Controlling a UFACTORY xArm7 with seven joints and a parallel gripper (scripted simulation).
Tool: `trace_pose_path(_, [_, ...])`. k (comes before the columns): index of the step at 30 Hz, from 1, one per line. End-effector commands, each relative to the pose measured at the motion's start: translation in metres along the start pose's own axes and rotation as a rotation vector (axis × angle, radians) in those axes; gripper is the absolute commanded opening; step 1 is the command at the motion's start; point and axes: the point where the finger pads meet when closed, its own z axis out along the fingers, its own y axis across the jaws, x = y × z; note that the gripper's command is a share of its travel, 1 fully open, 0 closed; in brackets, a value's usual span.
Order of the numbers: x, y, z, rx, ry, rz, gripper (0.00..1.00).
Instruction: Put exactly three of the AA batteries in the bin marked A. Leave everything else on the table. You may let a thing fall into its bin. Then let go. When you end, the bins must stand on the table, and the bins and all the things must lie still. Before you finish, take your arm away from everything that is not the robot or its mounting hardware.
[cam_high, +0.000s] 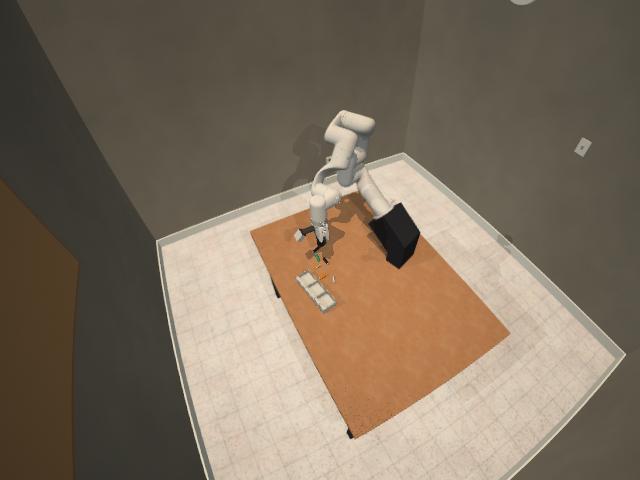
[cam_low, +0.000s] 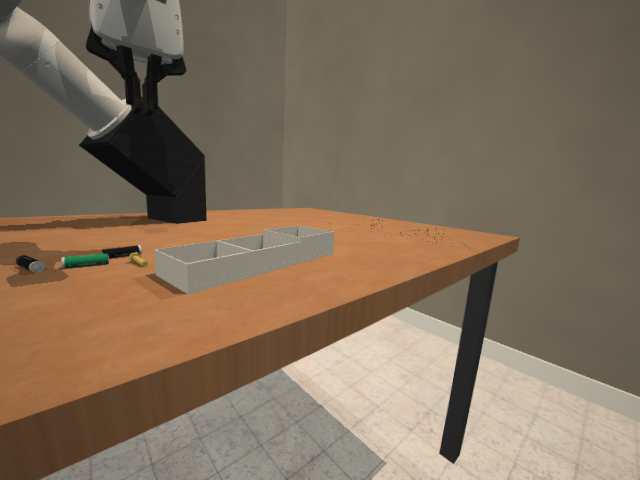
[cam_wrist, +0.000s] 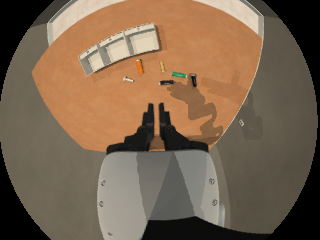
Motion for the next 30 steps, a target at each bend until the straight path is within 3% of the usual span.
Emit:
trace_pose_path(1, [0.001, -0.001, 0.001, 0.001, 0.003, -0.001, 0.07])
trace_pose_path(8, [0.001, -0.001, 0.001, 0.001, 0.003, -0.001, 0.07])
trace_pose_path(14, [0.033, -0.012, 0.037, 0.001, 0.003, -0.209, 0.07])
trace_pose_path(22, [0.067, -0.023, 0.076, 0.001, 0.003, -0.209, 0.07])
trace_pose_path(24, [0.067, -0.023, 0.076, 0.001, 0.003, -0.209, 0.07])
trace_pose_path(25, [0.079, -0.027, 0.089, 0.001, 0.003, -0.209, 0.07])
trace_pose_path(30, [0.097, -0.033, 0.111, 0.001, 0.004, -0.209, 0.07])
